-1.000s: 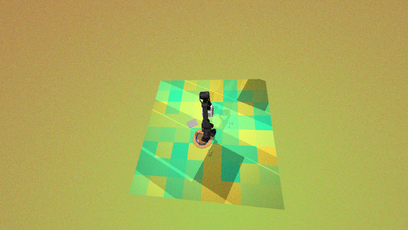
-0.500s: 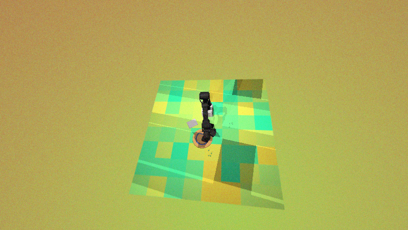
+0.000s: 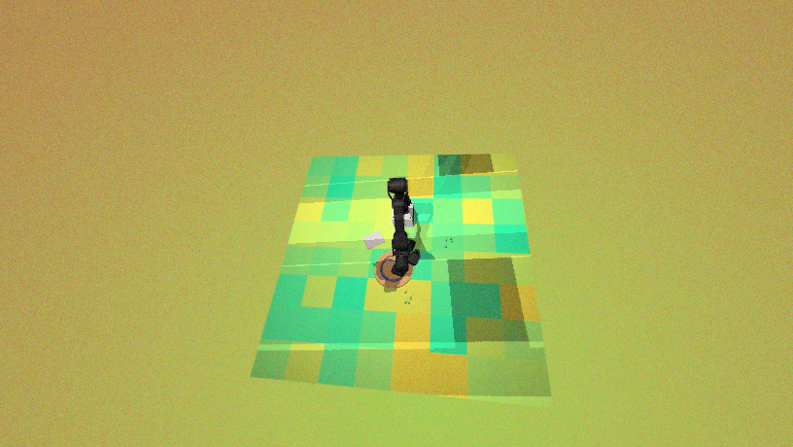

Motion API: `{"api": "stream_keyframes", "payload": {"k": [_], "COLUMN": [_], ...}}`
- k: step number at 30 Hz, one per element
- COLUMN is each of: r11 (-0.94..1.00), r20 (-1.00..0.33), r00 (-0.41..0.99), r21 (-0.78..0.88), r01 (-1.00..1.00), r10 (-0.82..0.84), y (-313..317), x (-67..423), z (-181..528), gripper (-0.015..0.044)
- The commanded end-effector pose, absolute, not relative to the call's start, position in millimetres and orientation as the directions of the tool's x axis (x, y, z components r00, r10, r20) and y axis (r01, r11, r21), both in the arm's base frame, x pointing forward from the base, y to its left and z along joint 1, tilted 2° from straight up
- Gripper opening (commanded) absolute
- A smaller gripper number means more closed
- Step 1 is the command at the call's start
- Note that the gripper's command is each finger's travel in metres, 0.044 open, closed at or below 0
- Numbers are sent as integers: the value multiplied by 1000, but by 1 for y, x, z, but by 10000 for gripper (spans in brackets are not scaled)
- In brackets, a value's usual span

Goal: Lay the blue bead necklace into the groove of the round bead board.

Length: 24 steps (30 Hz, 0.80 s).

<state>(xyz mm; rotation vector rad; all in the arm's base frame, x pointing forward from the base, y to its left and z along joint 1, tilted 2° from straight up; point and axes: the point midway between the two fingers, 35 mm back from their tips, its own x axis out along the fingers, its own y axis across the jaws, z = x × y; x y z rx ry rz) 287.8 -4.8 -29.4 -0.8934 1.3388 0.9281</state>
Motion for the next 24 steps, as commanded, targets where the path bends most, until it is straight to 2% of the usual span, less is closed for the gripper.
{"api": "stream_keyframes", "payload": {"k": [1,11,13,16,19,23,24], "r11": [386,386,452,707,901,999,993], "r20": [-999,-999,-999,-999,-999,-999,-999], "r00": [15,15,15,15,15,15,15], "r21": [0,0,3,15,24,32,33], "r01": [-923,-923,-892,-707,-434,0,112], "r10": [36,36,36,36,34,32,31], "y": [-5,-5,-7,-19,-30,-46,-50], "x": [288,288,288,286,284,280,279], "z": [-28,-28,-27,-24,-20,-16,-15], "gripper": [440,440,387,309,230,125,120]}}
